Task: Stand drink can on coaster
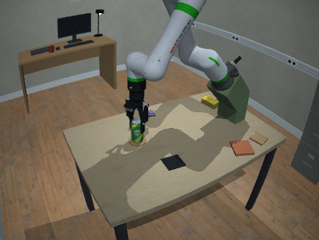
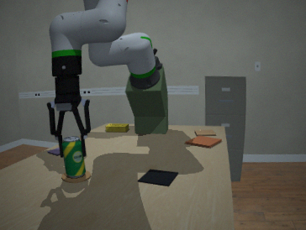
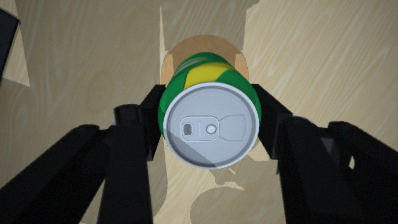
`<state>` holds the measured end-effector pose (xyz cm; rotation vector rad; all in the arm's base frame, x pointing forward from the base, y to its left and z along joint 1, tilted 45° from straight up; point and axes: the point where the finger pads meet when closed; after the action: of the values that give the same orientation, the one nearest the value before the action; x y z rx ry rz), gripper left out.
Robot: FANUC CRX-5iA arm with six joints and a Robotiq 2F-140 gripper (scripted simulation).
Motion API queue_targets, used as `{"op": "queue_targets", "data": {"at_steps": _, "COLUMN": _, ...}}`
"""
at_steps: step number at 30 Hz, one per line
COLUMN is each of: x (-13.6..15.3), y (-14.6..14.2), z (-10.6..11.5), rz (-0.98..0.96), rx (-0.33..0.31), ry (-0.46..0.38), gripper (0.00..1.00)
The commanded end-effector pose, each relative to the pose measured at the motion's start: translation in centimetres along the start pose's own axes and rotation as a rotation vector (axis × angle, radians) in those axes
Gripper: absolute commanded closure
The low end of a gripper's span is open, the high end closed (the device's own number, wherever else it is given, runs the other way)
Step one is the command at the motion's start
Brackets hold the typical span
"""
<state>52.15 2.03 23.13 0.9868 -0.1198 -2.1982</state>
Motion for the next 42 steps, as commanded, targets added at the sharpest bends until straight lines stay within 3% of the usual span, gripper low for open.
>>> {"op": "queue_targets", "data": {"at_steps": 1, "x": -0.05, "y": 0.05, "z": 0.01, "rz": 0.0, "rx": 0.001, "ry": 0.001, "gripper": 0.9}}
{"op": "queue_targets", "data": {"at_steps": 10, "x": -0.05, "y": 0.05, "z": 0.01, "rz": 0.0, "rx": 0.001, "ry": 0.001, "gripper": 0.9}}
{"op": "queue_targets", "data": {"at_steps": 11, "x": -0.05, "y": 0.05, "z": 0.01, "rz": 0.0, "rx": 0.001, "ry": 0.001, "gripper": 0.0}}
{"op": "queue_targets", "data": {"at_steps": 42, "x": -0.05, "y": 0.05, "z": 0.01, "rz": 0.0, "rx": 0.001, "ry": 0.001, "gripper": 0.0}}
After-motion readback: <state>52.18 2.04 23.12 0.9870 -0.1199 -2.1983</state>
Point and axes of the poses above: the point where the finger pads meet when closed, its own z axis back along the fingers, its own y axis across the jaws, x = y × z, and after that the axes turned 8 degrees about z, right-handed
